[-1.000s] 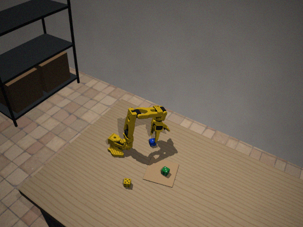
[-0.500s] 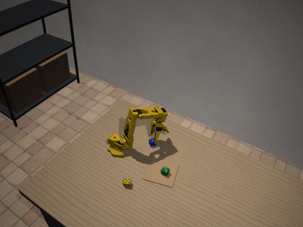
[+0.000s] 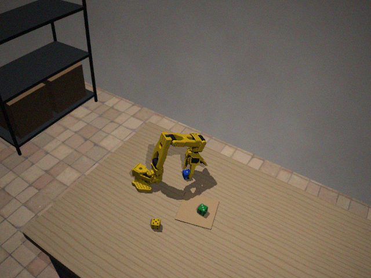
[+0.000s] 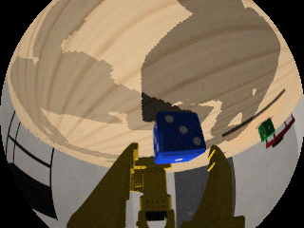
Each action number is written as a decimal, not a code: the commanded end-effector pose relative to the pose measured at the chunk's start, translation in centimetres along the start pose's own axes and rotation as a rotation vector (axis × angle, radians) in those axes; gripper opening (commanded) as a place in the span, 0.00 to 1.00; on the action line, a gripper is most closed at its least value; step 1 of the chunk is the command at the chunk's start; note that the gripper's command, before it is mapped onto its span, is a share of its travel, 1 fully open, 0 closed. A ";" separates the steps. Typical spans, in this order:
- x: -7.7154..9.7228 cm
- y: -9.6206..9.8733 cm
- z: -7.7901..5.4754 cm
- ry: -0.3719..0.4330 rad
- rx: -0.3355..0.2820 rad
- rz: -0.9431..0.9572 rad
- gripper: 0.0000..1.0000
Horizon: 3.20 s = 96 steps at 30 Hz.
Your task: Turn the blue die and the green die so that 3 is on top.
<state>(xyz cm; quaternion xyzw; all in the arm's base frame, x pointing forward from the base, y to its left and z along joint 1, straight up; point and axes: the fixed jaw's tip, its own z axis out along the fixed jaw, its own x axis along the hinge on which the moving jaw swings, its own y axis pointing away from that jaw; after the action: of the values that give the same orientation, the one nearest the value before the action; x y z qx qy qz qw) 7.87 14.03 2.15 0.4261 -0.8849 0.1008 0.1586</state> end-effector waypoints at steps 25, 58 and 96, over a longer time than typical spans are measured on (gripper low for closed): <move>-0.7 0.1 0.0 -0.030 -0.004 -0.004 0.34; -0.7 -0.9 0.1 -0.023 -0.024 -0.004 0.16; -0.1 -0.9 -2.0 -0.167 -0.032 -0.001 0.00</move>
<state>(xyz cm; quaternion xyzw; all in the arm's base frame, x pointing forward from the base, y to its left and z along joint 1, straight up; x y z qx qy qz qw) 8.55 13.49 2.46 0.4284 -0.8882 0.0815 0.1448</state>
